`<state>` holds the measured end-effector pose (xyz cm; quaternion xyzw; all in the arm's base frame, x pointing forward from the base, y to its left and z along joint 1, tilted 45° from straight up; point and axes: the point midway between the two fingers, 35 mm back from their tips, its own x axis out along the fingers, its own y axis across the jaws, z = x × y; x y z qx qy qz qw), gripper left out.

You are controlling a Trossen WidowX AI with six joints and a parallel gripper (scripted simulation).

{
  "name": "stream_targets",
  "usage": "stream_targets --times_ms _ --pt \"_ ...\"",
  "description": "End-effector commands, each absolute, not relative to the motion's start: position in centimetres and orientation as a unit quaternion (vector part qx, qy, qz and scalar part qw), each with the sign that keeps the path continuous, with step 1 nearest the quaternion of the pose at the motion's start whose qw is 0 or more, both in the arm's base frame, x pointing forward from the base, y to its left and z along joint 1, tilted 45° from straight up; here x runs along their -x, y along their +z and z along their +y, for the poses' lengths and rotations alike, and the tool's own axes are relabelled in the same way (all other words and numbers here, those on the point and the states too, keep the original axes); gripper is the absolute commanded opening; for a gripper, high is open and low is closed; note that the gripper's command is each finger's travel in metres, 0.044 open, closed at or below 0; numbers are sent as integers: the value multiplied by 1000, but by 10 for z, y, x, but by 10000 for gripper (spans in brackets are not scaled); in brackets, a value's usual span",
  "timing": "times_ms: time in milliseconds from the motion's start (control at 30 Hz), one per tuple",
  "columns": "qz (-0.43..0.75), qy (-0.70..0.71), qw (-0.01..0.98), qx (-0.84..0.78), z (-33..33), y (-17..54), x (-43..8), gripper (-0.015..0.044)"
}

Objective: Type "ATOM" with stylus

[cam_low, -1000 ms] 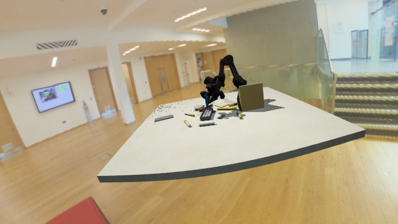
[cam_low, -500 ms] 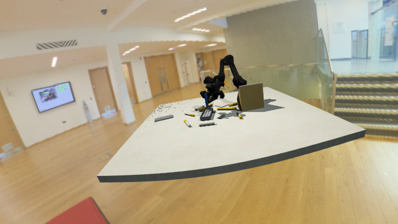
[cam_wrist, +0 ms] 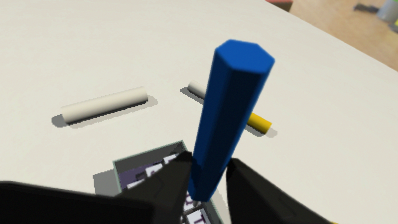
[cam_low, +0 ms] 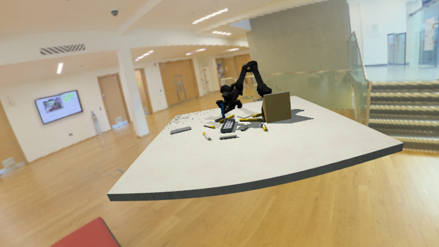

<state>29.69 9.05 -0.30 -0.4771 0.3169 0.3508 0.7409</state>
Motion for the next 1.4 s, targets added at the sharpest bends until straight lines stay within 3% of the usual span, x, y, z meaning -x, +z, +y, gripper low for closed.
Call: stream_targets --times_ms 0,667,767,1367 --pt "311 351 742 478 91 2 -301 0" --pt "311 351 742 479 77 -12 -303 0" --pt "311 351 742 479 76 -14 -304 79" --pt "311 351 742 479 72 -19 -305 81"
